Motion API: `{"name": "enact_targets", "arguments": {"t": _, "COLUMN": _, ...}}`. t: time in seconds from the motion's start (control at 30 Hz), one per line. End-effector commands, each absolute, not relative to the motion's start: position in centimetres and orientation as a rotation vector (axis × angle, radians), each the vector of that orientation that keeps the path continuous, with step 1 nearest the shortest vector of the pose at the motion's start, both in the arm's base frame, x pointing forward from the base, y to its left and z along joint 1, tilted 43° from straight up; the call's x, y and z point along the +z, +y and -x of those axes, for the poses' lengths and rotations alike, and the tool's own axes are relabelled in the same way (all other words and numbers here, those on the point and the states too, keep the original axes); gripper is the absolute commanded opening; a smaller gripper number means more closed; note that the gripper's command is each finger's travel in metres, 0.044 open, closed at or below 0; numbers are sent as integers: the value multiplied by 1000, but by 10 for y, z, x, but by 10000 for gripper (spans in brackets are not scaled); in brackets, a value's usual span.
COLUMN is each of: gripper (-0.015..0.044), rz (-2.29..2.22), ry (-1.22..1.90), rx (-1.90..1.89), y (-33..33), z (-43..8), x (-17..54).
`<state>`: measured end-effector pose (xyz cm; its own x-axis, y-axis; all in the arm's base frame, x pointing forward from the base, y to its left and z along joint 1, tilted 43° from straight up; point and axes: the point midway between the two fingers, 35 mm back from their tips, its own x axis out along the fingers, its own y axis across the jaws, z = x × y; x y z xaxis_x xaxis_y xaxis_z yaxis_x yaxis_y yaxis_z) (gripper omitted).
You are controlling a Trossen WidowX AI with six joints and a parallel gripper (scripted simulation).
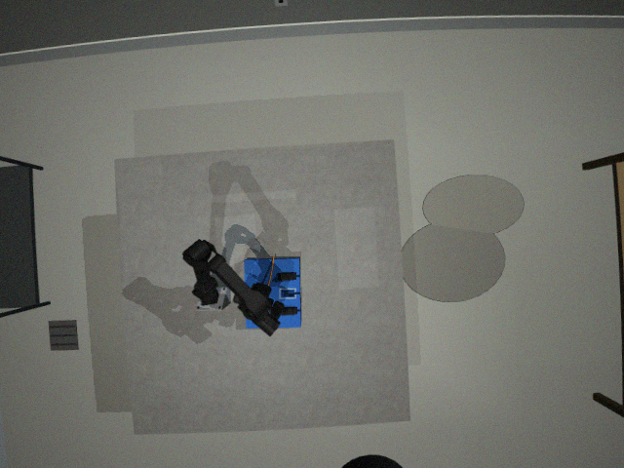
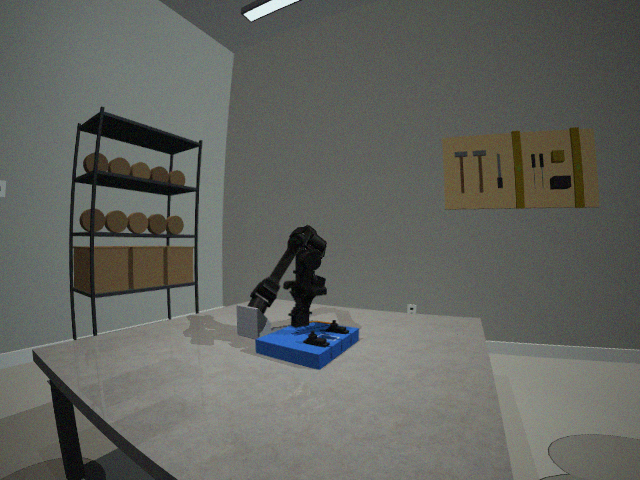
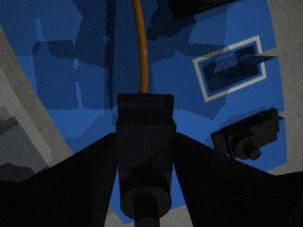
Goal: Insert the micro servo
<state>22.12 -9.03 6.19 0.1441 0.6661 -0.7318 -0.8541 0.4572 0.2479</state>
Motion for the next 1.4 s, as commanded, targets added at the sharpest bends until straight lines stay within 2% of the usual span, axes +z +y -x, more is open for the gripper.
{"name": "enact_targets", "arguments": {"t": 0.0, "gripper": 0, "rz": 153, "ry": 966, "rx": 1052, "y": -92, "z": -221, "x": 61}}
{"name": "enact_targets", "arguments": {"t": 1.0, "gripper": 0, "rz": -688, "ry": 1390, "rx": 455, "y": -91, "z": -221, "x": 61}}
{"name": "enact_targets", "arguments": {"t": 1.37, "gripper": 0, "rz": -706, "ry": 1396, "rx": 440, "y": -94, "z": -234, "x": 62}}
